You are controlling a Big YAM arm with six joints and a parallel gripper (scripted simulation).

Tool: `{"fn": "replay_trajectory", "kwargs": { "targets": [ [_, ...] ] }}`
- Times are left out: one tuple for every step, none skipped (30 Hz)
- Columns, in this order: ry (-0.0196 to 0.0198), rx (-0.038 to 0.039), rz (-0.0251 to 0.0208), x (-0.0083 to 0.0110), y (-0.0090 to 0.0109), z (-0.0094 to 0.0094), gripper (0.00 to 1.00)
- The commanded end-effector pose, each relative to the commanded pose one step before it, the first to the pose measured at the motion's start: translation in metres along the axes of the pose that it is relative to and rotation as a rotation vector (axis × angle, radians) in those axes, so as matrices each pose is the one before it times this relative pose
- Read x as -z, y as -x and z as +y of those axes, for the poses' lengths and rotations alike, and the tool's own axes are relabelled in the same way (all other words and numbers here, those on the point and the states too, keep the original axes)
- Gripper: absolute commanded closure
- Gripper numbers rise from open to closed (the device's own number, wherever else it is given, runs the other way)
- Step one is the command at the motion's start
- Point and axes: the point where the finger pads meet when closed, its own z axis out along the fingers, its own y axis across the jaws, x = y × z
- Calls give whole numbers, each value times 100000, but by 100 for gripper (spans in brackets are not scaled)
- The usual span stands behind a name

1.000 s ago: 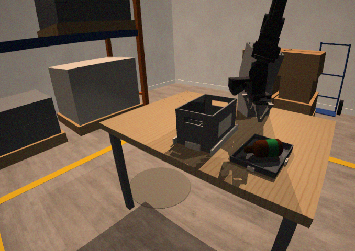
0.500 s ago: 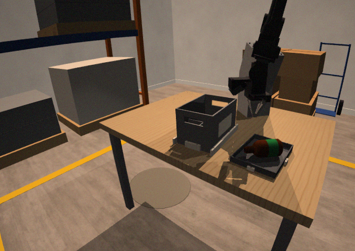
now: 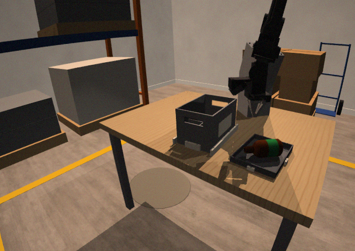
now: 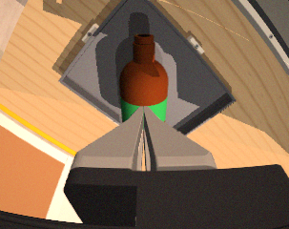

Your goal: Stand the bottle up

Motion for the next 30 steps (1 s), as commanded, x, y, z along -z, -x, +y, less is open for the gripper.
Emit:
{"fn": "replay_trajectory", "kwargs": {
  "targets": [
    [308, 318, 582, 5, -552, 759, 100],
    [-1, 0, 0, 0, 0, 0, 100],
    [0, 0, 0, 0, 0, 0, 100],
    [0, 0, 0, 0, 0, 0, 100],
    [0, 0, 0, 0, 0, 0, 100],
    [-1, 0, 0, 0, 0, 0, 100],
    [0, 0, 0, 0, 0, 0, 100],
    [0, 0, 0, 0, 0, 0, 100],
    [0, 0, 0, 0, 0, 0, 100],
    [0, 0, 0, 0, 0, 0, 100],
    [0, 0, 0, 0, 0, 0, 100],
    [0, 0, 0, 0, 0, 0, 100],
    [0, 0, 0, 0, 0, 0, 100],
    [0, 0, 0, 0, 0, 0, 100],
    [0, 0, 0, 0, 0, 0, 100],
    [0, 0, 0, 0, 0, 0, 100],
    [0, 0, 0, 0, 0, 0, 39],
    [0, 53, 0, 0, 0, 0, 39],
    [0, 0, 0, 0, 0, 0, 39],
    [0, 0, 0, 0, 0, 0, 39],
    [0, 0, 0, 0, 0, 0, 39],
    [0, 0, 0, 0, 0, 0, 39],
    [0, 0, 0, 0, 0, 0, 39],
    [0, 0, 0, 0, 0, 0, 39],
    [0, 0, 0, 0, 0, 0, 39],
    [0, 0, 0, 0, 0, 0, 39],
    [0, 0, 0, 0, 0, 0, 39],
    [0, 0, 0, 0, 0, 0, 39],
    [0, 0, 0, 0, 0, 0, 39],
    [0, 0, 0, 0, 0, 0, 39]
  ]
}}
